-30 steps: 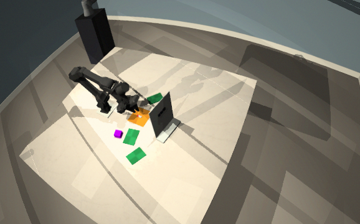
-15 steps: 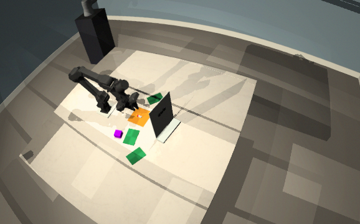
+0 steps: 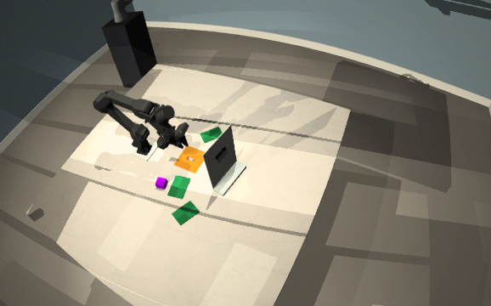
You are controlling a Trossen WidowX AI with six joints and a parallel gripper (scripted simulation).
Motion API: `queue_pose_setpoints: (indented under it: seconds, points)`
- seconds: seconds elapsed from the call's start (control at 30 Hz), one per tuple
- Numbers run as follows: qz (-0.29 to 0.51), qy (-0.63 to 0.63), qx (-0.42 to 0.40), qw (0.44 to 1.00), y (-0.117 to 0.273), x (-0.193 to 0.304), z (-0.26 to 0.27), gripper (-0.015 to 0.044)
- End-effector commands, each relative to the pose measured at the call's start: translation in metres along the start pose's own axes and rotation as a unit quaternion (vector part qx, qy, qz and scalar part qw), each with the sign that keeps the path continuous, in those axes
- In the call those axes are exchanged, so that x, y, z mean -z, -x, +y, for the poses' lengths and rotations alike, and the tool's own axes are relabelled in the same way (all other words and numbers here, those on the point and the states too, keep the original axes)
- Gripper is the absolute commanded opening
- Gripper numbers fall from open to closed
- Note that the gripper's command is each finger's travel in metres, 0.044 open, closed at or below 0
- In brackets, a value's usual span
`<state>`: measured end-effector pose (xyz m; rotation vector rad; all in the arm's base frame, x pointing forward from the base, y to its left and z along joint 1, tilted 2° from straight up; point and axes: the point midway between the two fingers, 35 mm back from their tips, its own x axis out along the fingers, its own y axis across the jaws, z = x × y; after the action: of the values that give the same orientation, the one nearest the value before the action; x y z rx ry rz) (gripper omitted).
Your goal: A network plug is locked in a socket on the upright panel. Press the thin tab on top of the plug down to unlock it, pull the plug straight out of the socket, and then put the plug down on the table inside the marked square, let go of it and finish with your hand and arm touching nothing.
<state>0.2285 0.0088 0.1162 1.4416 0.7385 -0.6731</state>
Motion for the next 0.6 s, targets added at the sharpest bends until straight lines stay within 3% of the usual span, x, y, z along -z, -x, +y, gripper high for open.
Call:
queue_pose_setpoints:
  seconds: [0.0,0.57]
  points:
    - [0.001,0.001,-0.002,1.000,0.006,0.000,0.005,0.0156]
    - [0.001,0.002,-0.002,1.000,0.027,0.000,0.015,0.0156]
